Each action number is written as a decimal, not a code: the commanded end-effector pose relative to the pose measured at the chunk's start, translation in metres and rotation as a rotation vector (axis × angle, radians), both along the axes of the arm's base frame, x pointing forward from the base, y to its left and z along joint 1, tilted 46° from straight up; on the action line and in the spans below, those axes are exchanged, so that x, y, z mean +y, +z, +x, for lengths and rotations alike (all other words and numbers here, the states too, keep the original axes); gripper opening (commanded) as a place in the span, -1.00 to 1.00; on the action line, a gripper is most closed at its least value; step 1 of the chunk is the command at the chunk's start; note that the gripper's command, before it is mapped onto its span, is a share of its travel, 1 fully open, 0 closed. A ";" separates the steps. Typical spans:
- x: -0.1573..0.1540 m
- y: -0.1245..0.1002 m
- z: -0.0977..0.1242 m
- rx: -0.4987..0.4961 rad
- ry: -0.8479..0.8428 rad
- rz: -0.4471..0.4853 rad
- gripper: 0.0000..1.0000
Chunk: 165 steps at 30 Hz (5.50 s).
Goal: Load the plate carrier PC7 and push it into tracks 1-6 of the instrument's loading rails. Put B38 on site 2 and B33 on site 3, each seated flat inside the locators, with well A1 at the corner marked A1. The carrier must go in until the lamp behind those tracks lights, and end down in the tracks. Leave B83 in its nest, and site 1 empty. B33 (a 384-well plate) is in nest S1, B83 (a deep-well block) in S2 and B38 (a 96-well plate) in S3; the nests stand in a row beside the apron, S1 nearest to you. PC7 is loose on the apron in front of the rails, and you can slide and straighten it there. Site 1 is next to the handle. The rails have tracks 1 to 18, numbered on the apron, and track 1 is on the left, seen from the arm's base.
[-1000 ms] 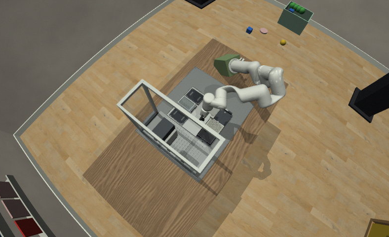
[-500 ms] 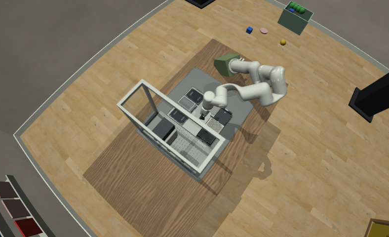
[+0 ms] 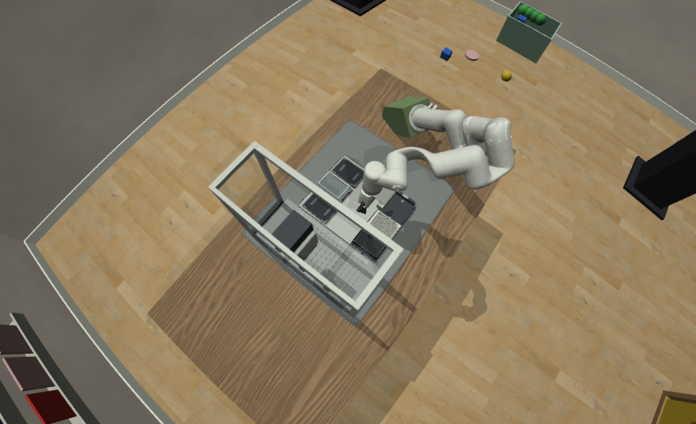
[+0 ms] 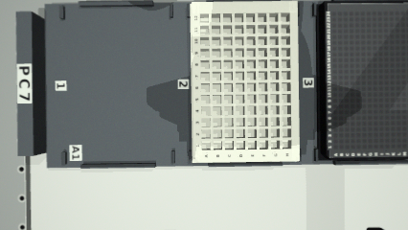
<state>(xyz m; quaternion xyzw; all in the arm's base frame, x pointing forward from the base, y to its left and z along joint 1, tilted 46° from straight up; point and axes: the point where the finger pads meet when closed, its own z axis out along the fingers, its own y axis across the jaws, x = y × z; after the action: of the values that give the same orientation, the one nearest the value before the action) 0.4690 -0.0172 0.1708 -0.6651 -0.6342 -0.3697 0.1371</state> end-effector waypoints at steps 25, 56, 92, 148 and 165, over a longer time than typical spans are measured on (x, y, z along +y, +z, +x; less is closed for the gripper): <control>0.077 0.071 -0.008 -0.003 -0.001 -0.001 1.00; 0.145 0.132 -0.015 -0.003 -0.001 0.000 1.00; 0.173 0.102 -0.001 -0.003 -0.001 0.000 1.00; 0.212 0.062 0.018 -0.003 -0.001 0.000 1.00; 0.218 0.055 0.021 -0.003 -0.001 0.000 1.00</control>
<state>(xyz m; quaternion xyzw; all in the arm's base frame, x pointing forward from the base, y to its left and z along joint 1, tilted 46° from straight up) 0.4887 0.2001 0.2256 -0.6652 -0.6342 -0.3696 0.1370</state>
